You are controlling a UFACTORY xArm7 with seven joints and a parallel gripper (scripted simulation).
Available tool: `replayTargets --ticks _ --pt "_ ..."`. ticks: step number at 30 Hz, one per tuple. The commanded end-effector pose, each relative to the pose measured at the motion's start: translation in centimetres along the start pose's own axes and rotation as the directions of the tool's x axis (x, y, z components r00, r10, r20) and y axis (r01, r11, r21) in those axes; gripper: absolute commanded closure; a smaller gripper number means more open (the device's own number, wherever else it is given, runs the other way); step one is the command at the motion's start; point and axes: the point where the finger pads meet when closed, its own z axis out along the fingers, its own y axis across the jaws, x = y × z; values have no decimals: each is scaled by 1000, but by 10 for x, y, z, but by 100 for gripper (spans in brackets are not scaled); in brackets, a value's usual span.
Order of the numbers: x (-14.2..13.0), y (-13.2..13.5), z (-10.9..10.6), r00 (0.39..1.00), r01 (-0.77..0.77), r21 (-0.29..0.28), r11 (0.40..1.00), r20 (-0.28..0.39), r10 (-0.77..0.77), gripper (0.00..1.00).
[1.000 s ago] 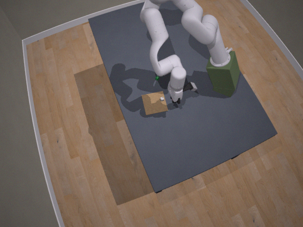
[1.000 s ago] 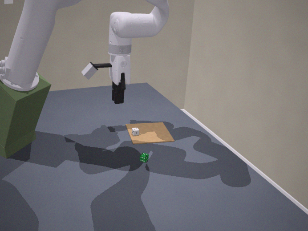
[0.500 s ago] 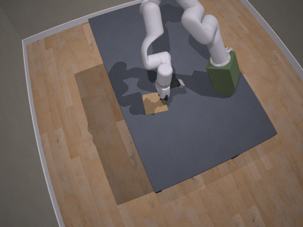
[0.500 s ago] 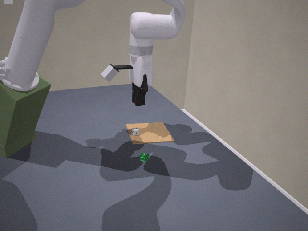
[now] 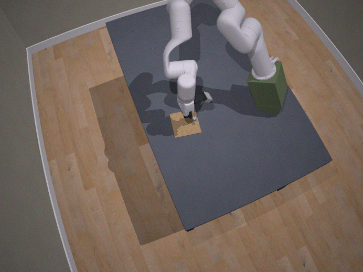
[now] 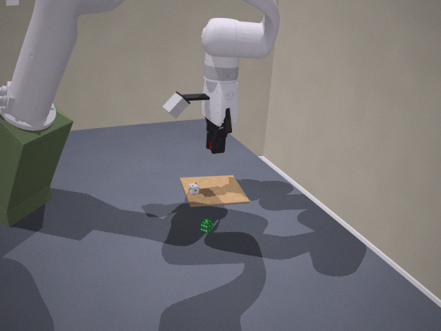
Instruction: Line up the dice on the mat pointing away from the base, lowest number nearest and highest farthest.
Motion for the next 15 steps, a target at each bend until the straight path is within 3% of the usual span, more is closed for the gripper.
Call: replayTargets --ticks 1,8,15 --pt "-2 0 0 1000 0 0 1000 2 0 85" --pt "-2 0 5 1000 0 1 1000 2 0 85" --pt "-2 0 27 1000 0 1 1000 2 0 85"
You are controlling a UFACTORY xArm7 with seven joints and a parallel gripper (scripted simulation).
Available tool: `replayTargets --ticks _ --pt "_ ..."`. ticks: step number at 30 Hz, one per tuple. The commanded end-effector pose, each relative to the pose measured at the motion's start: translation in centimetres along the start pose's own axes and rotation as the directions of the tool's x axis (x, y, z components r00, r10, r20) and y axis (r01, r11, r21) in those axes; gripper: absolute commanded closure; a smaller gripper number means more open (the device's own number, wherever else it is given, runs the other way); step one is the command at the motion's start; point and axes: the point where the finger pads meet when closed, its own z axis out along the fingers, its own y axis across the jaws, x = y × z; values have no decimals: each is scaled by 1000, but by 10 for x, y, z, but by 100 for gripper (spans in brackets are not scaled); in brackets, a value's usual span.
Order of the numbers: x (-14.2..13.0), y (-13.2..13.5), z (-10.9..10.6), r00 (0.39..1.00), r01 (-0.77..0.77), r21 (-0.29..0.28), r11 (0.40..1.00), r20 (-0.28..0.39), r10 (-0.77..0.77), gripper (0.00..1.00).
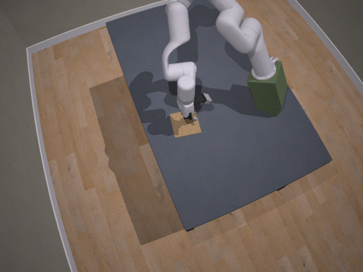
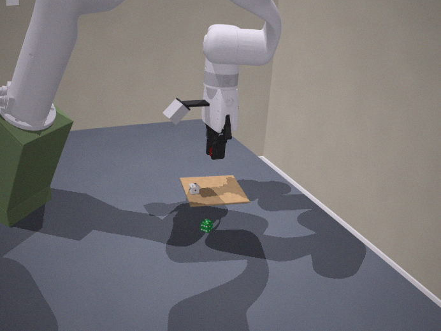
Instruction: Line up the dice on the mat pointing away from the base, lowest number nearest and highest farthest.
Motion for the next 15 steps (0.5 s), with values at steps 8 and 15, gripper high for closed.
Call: replayTargets --ticks 8,15 --pt "-2 0 52 1000 0 0 1000 4 0 85" --pt "-2 0 71 1000 0 0 1000 4 0 85"
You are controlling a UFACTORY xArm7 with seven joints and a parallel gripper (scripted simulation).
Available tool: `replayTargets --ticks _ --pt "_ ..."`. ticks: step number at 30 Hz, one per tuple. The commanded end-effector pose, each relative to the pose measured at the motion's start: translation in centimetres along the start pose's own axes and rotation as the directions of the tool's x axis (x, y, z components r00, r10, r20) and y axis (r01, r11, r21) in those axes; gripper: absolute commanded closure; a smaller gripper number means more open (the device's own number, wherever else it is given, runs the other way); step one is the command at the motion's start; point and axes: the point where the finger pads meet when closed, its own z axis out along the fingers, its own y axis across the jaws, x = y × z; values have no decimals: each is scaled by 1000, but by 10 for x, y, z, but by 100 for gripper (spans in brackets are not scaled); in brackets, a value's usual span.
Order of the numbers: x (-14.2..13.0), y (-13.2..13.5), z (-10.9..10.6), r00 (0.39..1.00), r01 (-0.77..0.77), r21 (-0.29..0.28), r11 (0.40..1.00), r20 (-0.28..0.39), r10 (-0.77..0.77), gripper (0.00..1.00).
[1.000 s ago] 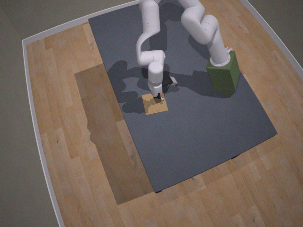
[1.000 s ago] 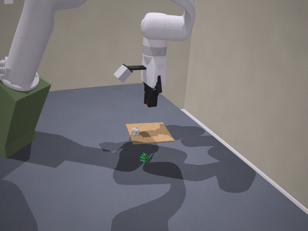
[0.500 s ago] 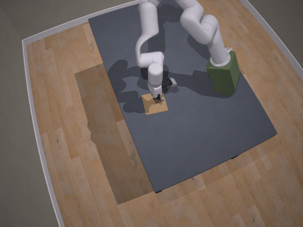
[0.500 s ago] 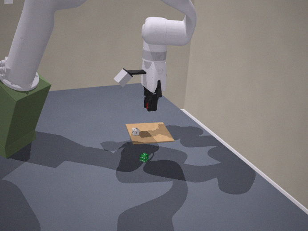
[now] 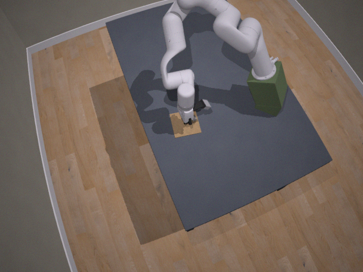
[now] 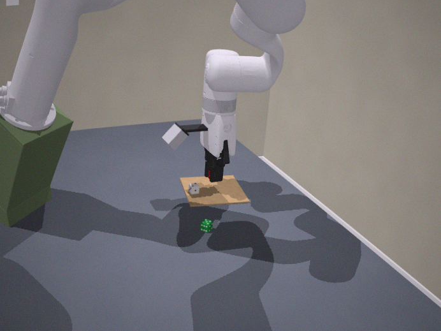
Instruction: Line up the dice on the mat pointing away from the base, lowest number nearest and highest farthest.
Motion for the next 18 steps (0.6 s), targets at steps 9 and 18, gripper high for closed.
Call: replayTargets --ticks 9,18 --pt "-3 1 22 1000 0 0 1000 5 0 85" --pt "-3 1 22 1000 0 0 1000 5 0 85"
